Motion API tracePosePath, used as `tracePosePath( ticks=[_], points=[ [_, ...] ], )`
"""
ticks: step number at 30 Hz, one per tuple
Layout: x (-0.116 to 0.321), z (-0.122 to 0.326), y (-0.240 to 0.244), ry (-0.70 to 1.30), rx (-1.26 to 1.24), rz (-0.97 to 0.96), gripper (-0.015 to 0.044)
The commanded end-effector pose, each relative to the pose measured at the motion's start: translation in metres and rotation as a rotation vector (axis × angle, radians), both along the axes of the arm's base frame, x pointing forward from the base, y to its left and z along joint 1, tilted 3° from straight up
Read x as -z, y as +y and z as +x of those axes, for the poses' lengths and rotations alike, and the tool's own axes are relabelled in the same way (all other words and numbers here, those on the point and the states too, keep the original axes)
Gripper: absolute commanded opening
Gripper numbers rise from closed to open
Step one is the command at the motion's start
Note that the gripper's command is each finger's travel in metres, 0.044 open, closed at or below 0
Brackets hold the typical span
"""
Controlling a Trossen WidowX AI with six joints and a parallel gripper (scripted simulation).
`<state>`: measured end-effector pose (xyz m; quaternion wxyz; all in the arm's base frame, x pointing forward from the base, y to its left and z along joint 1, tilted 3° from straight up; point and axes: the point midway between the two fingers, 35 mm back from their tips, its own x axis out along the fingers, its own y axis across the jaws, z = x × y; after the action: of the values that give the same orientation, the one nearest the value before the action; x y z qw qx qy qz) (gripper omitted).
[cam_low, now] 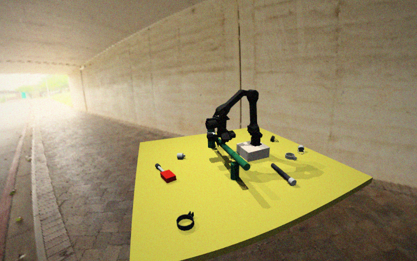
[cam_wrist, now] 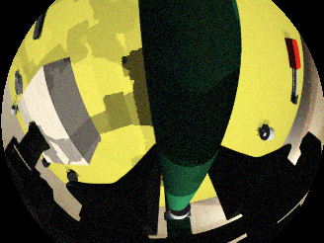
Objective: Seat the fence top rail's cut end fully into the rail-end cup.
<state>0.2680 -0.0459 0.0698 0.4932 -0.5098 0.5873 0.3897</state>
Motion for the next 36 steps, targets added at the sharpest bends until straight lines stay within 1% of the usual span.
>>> tracePosePath(
  ticks=[1, 36],
  points=[
    [0.0009, 0.0000, 0.0003, 0.000, 0.000, 0.003, 0.0000],
    [-0.0084, 0.0044, -0.0044, 0.000, 0.000, 0.002, 0.0000]
  ],
)
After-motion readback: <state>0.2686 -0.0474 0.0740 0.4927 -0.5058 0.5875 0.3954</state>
